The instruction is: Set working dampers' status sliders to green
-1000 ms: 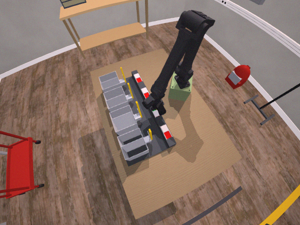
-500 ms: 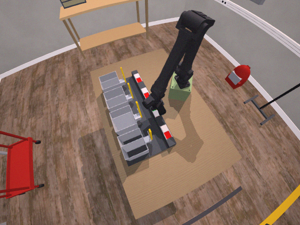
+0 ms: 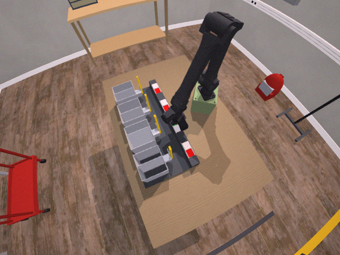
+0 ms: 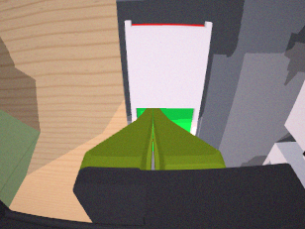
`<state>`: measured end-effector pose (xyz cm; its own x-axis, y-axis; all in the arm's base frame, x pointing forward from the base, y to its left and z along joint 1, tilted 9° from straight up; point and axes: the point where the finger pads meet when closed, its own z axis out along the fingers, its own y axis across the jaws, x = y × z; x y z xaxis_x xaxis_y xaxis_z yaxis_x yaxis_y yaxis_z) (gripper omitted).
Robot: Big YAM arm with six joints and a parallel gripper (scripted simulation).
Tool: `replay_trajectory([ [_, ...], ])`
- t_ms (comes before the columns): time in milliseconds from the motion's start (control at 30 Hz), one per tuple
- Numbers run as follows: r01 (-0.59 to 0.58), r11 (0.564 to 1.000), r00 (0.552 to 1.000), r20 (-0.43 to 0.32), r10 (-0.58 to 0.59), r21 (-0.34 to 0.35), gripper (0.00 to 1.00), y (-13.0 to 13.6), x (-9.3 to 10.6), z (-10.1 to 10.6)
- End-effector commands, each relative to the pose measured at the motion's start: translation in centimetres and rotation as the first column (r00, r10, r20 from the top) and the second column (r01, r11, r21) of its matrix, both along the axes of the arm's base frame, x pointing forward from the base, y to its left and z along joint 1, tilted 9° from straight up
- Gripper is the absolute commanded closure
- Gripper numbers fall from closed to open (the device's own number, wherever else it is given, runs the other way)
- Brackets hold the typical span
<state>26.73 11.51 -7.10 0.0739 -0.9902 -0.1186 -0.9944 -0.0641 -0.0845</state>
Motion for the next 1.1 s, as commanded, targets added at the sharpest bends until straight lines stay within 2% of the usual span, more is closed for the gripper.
replay_trajectory([
  [0, -0.001, 1.000, 0.999, 0.036, 0.000, 0.017, 1.00, 1.1, 1.9, 1.3],
  [1067, -0.002, 1.000, 0.999, 0.042, 0.002, 0.018, 1.00, 0.0, 2.2, 1.7],
])
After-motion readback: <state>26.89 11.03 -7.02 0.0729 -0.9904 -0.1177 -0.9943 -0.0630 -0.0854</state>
